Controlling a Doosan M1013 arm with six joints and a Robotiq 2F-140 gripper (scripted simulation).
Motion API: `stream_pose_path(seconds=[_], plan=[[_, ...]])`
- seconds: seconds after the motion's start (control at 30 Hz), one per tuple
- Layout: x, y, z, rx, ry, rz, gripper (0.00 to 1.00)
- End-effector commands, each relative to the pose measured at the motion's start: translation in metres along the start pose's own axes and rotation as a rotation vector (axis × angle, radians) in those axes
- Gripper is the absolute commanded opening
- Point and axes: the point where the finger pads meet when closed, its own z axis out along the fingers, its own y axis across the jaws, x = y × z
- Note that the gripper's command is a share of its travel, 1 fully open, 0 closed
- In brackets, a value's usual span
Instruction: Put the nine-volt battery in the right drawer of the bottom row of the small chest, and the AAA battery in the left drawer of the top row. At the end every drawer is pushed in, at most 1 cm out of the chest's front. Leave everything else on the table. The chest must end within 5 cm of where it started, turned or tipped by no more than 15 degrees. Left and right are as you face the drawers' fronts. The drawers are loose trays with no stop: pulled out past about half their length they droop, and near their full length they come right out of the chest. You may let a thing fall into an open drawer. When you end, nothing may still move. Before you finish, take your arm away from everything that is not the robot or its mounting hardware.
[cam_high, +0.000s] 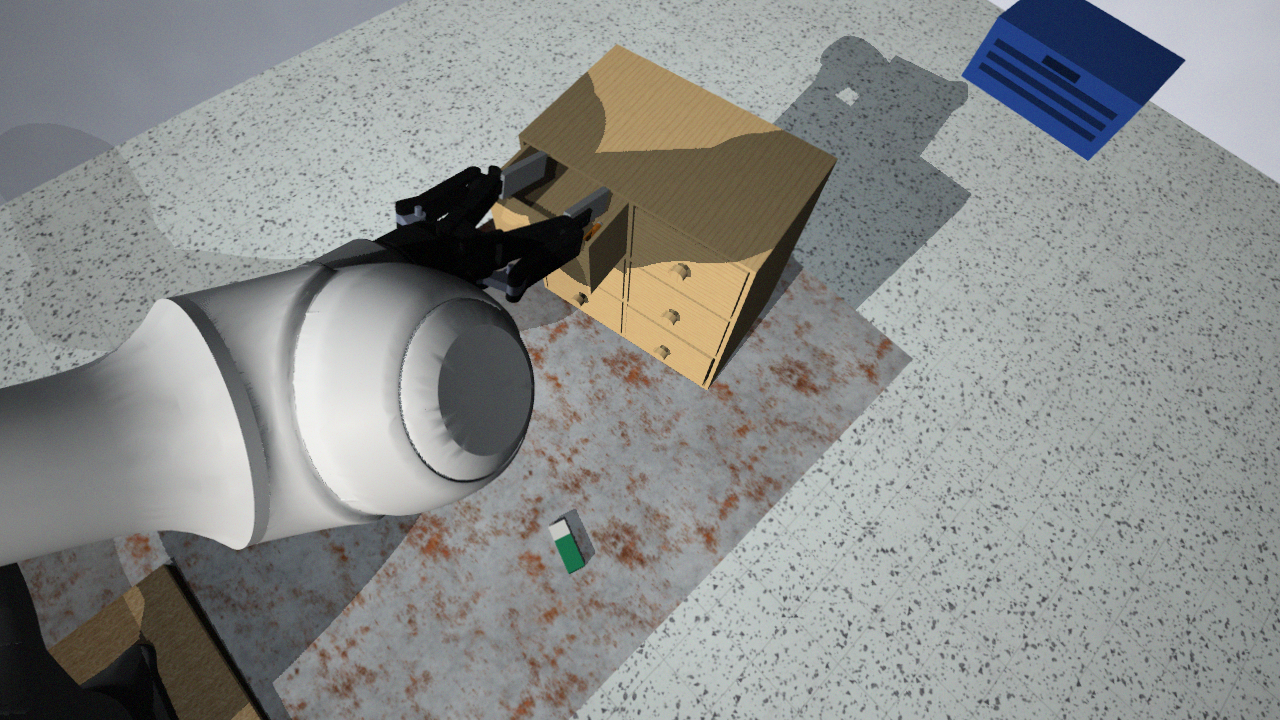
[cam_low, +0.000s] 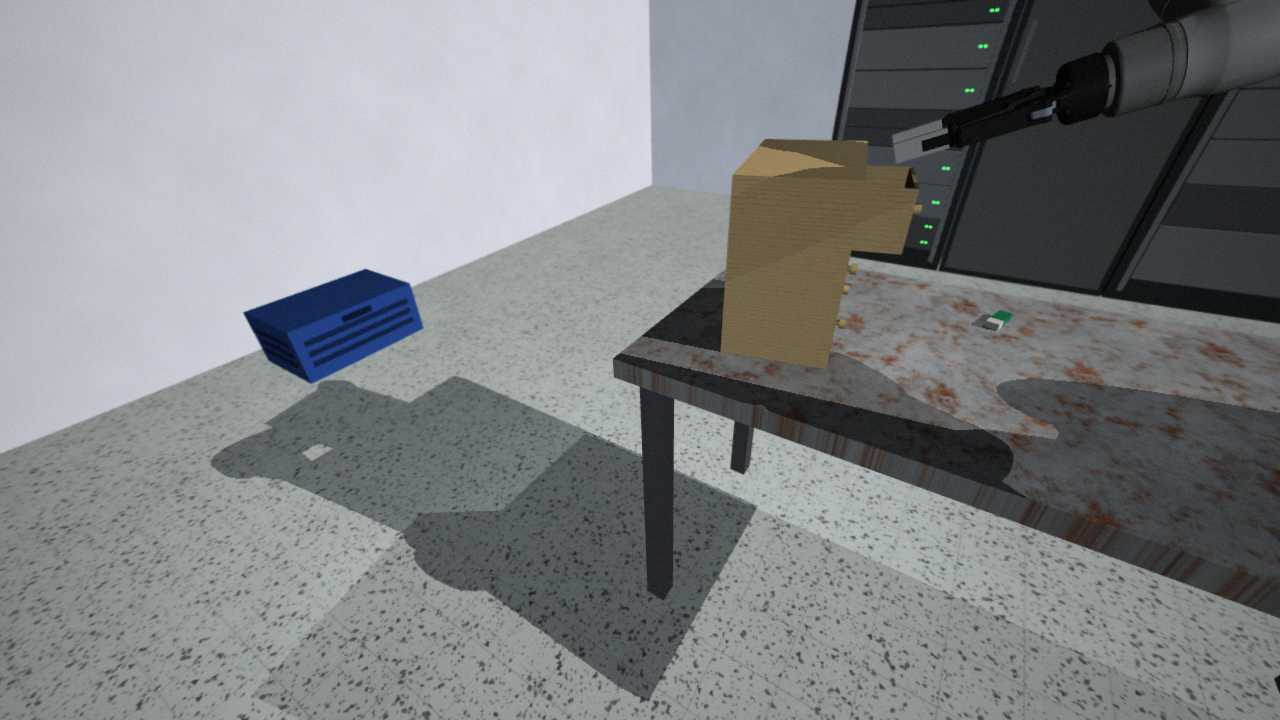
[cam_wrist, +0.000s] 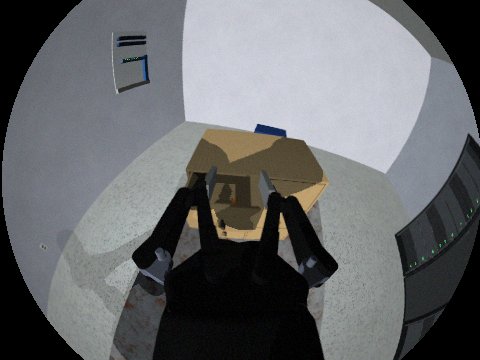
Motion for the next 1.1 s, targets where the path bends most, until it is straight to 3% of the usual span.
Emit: stream_pose_path(seconds=[0.0, 0.57, 1.07], plan=[[0.000, 0.000, 0.000, 0.000, 0.000, 0.000, 1.00], [-0.002, 0.000, -0.007, 0.000, 0.000, 0.000, 1.00], [-0.019, 0.000, -0.062, 0.000, 0.000, 0.000, 1.00]])
